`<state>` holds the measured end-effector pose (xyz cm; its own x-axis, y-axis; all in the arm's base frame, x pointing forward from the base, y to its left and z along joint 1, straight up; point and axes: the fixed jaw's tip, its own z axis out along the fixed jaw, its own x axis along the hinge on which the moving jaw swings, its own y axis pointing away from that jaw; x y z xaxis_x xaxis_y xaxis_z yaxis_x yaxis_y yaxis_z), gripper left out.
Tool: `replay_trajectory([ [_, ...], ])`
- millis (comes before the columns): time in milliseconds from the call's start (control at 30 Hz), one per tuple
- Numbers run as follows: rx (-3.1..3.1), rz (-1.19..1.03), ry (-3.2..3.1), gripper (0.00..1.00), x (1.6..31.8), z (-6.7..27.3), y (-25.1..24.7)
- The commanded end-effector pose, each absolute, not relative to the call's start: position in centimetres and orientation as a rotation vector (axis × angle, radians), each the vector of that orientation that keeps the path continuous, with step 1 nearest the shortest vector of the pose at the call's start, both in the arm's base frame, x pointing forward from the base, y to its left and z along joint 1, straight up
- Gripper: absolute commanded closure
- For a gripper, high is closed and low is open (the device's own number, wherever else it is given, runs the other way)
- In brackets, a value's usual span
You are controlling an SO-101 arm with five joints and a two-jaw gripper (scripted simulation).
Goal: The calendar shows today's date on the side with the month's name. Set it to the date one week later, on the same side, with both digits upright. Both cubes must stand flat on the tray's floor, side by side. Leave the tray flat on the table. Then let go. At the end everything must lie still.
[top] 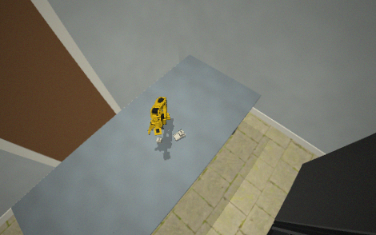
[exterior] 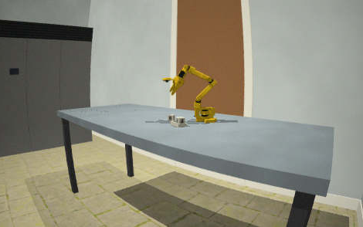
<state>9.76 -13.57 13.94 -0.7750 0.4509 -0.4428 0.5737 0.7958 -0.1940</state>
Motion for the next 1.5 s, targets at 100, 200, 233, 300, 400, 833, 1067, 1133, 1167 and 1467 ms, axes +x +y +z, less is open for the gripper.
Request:
replay_trajectory([
  [100, 0.446, -0.572, 2.676, 0.65, 9.5, 14.1, -13.7],
  [200, 0.291, -0.607, 2.716, 0.65, 9.4, 13.9, -13.7],
  [233, 0.239, -0.619, 2.728, 0.65, 9.3, 13.8, -13.7],
  [300, 0.136, -0.640, 2.748, 0.65, 9.2, 13.7, -13.7],
  [400, 0.035, -0.660, 2.765, 0.65, 9.1, 13.5, -13.7],
  [833, -0.460, -0.746, 2.799, 0.65, 8.7, 12.9, -13.8],
  [1067, -0.581, -0.764, 2.796, 0.65, 8.6, 12.8, -13.8],
  [1133, -0.614, -0.769, 2.794, 0.65, 8.5, 12.8, -13.8],
  [1167, -0.627, -0.771, 2.793, 0.65, 8.5, 12.7, -13.8],
  [1467, -0.671, -0.777, 2.790, 0.65, 8.5, 12.7, -13.8],
])
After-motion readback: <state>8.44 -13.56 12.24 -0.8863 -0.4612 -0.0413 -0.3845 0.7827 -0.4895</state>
